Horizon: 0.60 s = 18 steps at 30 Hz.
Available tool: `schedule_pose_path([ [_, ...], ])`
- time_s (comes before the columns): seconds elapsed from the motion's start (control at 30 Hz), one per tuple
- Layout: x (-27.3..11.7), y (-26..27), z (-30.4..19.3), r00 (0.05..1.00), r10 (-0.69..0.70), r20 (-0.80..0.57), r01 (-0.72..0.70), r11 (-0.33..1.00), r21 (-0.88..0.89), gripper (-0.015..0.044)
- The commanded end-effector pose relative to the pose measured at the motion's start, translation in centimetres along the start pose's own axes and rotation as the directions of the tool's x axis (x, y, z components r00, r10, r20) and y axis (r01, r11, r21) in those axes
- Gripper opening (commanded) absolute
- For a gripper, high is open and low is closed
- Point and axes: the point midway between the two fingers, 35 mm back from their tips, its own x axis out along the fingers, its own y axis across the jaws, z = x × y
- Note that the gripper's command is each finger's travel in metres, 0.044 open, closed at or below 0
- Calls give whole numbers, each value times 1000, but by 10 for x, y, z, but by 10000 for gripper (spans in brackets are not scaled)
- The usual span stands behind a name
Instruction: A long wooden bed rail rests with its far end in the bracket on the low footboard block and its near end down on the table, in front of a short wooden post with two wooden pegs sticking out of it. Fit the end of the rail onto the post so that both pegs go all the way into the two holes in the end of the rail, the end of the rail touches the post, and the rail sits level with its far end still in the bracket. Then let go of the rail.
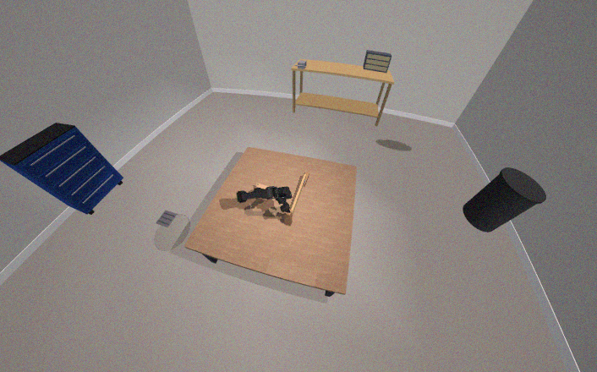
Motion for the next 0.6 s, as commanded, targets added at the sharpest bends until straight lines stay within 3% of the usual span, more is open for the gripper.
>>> schedule_pose_path([
  [0.0, 38, 42, 21, 990, 110, -92, -130, 959, -252, 440],
  [0.17, 90, 109, 37, 935, 247, -255, -351, 752, -558, 440],
  [0.3, 119, 155, 35, 873, 316, -372, -488, 543, -684, 440],
  [0.57, 127, 155, 40, 870, 318, -377, -493, 532, -689, 440],
])
